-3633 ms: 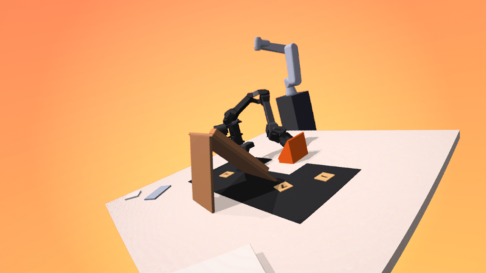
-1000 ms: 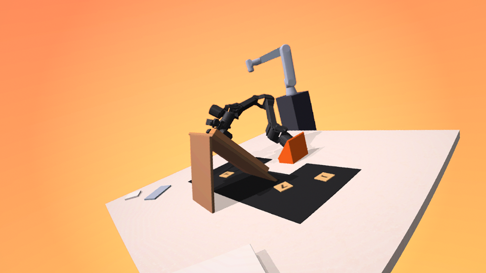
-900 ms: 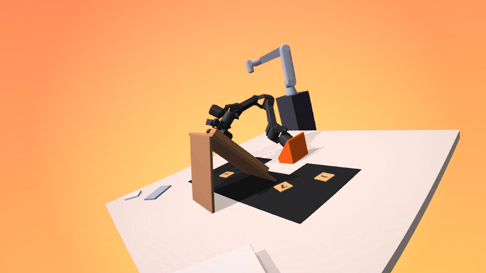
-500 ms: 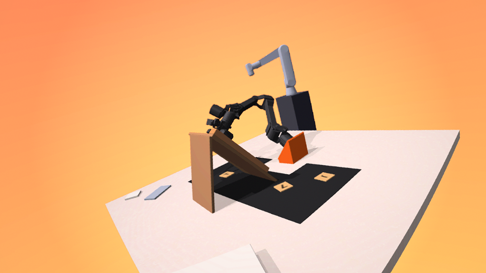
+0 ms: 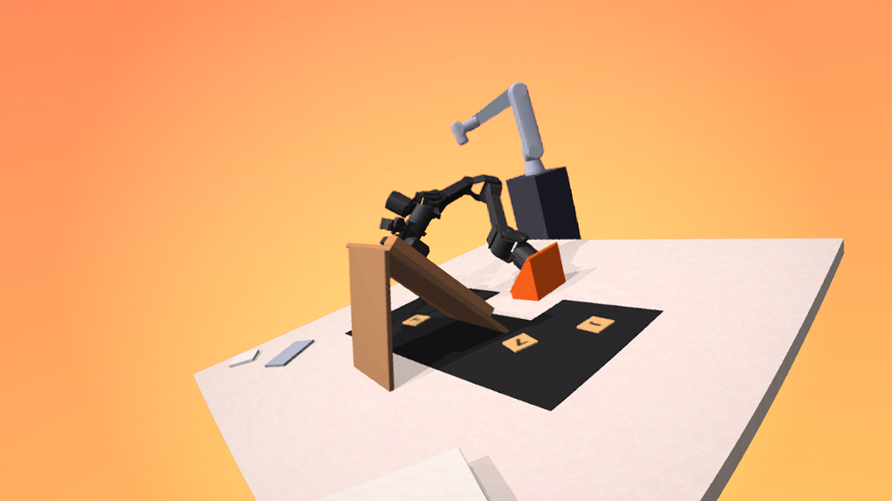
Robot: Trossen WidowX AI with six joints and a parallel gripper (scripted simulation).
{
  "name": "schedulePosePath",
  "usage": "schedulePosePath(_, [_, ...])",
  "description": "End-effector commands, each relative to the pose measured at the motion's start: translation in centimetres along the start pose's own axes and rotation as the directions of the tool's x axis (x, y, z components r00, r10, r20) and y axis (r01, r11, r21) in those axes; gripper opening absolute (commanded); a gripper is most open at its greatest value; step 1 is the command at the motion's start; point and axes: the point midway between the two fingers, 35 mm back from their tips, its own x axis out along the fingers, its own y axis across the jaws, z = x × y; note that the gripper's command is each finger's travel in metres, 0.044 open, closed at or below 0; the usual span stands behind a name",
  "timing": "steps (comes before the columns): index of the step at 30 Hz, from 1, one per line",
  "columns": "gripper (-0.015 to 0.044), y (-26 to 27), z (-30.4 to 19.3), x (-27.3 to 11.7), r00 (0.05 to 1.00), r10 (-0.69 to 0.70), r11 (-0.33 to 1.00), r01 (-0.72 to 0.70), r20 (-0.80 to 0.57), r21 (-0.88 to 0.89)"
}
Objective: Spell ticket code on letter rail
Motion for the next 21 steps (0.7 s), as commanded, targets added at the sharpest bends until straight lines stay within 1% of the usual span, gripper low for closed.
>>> schedulePosePath(1, [0.0000,0.3,0.0,0.0,1.000,-0.002,1.000,0.002,0.001,0.006])
schedulePosePath(21, [0.0000,1.3,0.1,0.0,1.000,-0.001,1.000,0.001,0.000,0.006])
